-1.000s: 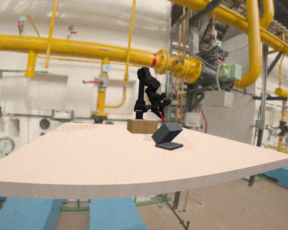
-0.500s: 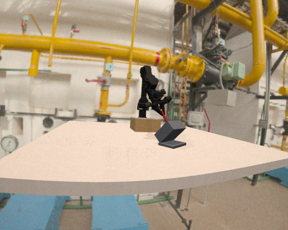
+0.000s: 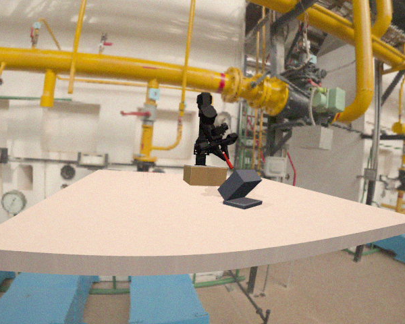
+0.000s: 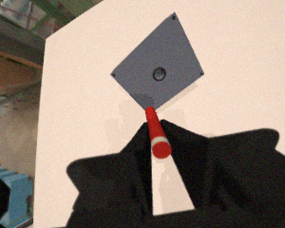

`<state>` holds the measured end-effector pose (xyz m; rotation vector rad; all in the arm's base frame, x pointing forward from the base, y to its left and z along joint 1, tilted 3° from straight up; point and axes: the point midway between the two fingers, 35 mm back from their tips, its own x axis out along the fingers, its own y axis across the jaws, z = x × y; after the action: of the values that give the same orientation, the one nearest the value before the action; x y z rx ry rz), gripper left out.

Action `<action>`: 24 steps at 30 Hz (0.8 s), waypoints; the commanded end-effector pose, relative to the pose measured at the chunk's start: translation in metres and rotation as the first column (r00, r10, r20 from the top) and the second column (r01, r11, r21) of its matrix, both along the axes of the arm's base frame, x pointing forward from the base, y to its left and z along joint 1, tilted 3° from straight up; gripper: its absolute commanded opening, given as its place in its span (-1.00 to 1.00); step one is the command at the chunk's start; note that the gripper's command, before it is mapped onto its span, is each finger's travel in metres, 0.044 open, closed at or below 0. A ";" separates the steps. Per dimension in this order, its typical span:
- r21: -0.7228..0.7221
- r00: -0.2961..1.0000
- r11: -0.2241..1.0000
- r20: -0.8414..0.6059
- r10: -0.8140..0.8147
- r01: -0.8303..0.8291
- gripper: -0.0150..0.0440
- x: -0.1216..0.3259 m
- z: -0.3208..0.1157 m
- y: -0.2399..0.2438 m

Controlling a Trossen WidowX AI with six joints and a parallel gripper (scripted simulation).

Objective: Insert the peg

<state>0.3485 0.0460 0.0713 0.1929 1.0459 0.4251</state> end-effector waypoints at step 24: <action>0.036 0.993 0.999 0.112 -0.027 0.023 -0.49 0.011 0.007 -0.024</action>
<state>0.3575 0.0210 0.0808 0.2091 0.9282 0.4206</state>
